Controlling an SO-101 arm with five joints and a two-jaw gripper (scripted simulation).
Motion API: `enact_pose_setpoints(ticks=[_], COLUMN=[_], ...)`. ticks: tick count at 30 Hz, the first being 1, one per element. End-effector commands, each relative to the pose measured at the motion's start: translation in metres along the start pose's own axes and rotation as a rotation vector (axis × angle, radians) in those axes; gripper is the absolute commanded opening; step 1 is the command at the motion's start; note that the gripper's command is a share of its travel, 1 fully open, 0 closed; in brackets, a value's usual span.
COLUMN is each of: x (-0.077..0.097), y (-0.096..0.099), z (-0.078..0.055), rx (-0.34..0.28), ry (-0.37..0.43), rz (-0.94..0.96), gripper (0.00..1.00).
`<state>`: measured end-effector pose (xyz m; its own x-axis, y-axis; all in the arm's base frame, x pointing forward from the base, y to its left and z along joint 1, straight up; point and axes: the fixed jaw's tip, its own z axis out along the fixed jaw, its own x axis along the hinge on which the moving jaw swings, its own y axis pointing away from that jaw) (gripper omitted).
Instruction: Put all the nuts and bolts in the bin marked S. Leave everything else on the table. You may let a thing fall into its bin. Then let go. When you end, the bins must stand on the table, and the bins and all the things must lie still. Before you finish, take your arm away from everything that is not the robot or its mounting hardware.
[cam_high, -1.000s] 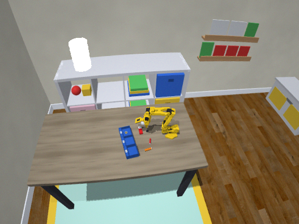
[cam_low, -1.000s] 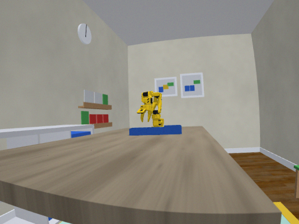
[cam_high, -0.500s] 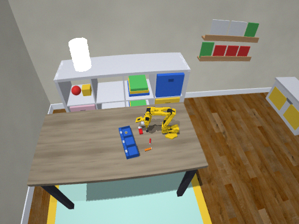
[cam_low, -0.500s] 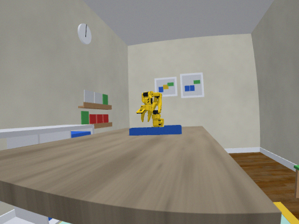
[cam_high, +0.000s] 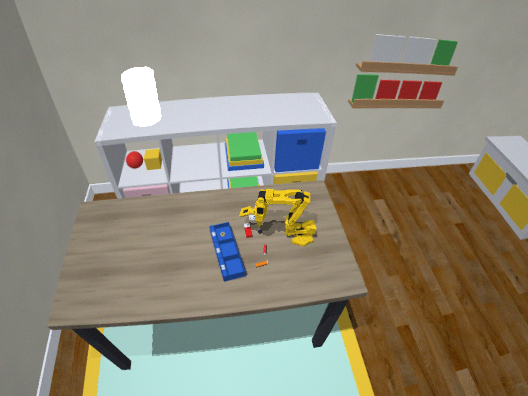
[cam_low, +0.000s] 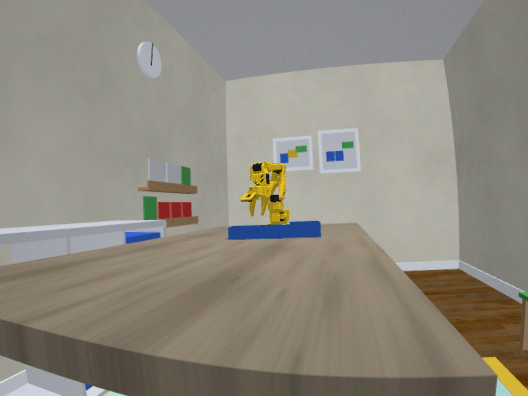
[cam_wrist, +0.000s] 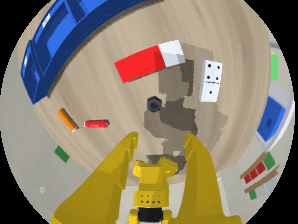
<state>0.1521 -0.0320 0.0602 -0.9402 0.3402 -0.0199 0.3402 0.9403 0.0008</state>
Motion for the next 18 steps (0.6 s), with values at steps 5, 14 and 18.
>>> enact_pose_setpoints(ticks=[5,14,18], x=[-0.0028,-0.0029,-0.0034], y=[-0.0007,-0.0007,-0.0006], z=[-0.0012,-0.0007,0.0017], rx=[-0.003,-0.003,-0.003], ry=[-0.020,-0.020,-0.020], rz=[0.019,0.019,0.019], gripper=[0.23,0.23,0.23])
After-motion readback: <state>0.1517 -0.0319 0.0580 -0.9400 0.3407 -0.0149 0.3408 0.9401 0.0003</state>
